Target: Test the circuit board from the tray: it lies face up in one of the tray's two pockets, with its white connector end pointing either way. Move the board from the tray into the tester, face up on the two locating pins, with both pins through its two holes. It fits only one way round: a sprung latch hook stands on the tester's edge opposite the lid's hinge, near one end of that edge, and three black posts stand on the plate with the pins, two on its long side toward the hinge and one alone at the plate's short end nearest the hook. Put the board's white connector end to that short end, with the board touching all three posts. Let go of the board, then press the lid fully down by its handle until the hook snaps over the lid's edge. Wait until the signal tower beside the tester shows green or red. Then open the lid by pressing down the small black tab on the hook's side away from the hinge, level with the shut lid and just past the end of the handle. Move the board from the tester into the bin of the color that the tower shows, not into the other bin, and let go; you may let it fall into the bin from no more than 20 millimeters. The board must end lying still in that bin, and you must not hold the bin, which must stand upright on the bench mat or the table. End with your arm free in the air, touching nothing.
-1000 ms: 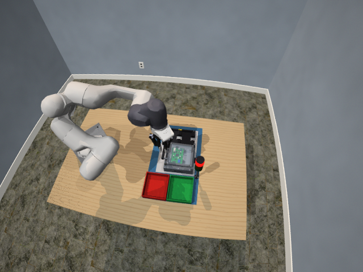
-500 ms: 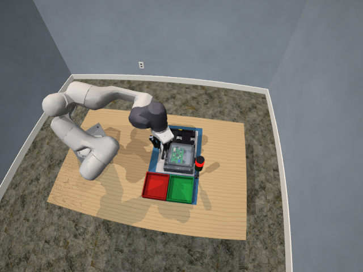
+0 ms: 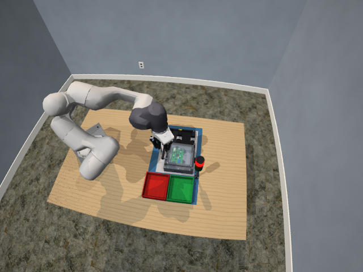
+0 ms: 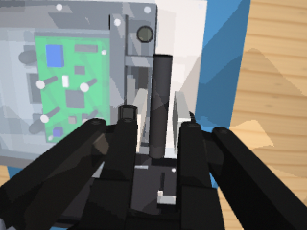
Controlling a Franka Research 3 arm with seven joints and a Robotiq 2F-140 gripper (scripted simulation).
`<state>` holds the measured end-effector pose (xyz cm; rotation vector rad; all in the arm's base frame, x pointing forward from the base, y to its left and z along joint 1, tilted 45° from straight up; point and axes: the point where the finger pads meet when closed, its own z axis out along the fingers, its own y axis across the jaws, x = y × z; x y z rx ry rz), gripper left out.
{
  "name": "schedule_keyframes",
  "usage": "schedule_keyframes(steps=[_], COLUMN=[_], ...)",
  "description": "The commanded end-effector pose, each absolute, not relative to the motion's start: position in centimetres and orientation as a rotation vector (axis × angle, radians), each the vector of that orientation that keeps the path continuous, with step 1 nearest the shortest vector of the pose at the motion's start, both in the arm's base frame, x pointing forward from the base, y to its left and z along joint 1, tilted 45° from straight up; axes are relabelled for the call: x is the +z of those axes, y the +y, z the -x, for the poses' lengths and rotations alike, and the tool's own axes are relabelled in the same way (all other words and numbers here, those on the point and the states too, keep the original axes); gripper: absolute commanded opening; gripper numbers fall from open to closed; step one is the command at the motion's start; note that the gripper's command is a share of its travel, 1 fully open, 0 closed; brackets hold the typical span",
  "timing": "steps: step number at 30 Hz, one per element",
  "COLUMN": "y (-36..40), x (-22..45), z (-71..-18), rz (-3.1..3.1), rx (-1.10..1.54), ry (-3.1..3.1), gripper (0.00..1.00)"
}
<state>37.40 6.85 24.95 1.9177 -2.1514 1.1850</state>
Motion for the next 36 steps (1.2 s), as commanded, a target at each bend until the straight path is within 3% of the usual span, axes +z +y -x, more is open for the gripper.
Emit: schedule_keyframes(steps=[1, 10, 11, 36], y=[6.8, 6.8, 6.8, 6.8], x=[24.94, 24.94, 24.94, 24.94], z=[-37.51, -37.51, -37.51, -37.51], rz=[-1.924, -1.924, -1.924, -1.924], rx=[1.187, 1.187, 1.187, 1.187], ry=[-2.145, -2.145, -2.145, -2.145], gripper=[0.16, 0.16, 0.0, 0.0])
